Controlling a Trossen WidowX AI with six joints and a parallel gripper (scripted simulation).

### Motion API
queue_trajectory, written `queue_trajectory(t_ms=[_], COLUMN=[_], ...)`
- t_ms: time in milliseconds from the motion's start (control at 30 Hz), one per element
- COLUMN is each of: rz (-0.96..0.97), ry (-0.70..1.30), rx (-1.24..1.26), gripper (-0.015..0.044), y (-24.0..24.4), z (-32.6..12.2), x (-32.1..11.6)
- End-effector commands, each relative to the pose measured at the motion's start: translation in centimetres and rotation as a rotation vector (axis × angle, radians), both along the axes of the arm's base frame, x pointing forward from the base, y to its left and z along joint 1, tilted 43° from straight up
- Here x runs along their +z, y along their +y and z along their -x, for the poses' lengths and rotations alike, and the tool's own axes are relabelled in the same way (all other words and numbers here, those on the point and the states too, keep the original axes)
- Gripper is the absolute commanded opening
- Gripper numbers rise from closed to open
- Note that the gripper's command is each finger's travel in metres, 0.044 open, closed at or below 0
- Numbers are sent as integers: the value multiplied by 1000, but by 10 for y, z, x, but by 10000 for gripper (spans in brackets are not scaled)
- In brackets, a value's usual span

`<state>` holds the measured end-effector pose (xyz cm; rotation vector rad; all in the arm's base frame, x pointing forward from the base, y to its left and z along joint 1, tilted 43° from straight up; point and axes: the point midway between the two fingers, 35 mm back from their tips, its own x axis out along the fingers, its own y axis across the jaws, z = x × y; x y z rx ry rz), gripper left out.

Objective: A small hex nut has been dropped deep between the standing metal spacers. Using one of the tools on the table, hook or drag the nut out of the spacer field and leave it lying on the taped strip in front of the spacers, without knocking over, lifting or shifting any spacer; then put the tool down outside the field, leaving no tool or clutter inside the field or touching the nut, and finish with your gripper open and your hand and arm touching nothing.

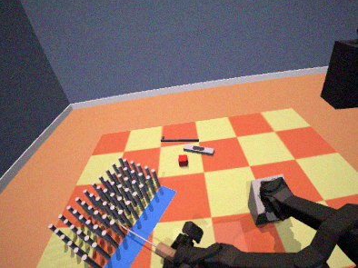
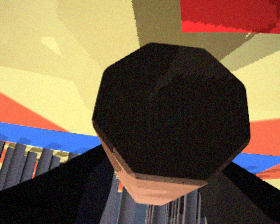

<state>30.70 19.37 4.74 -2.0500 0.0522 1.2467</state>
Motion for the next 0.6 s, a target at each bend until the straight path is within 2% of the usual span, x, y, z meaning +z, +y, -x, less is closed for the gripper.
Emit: queue_trajectory(t_ms=[0, 567], rz=[6, 5], ry=[2, -1], rx=[-8, -7], gripper=[0, 0], y=[-2, -3], z=[-3, -14], x=[-4, -8])
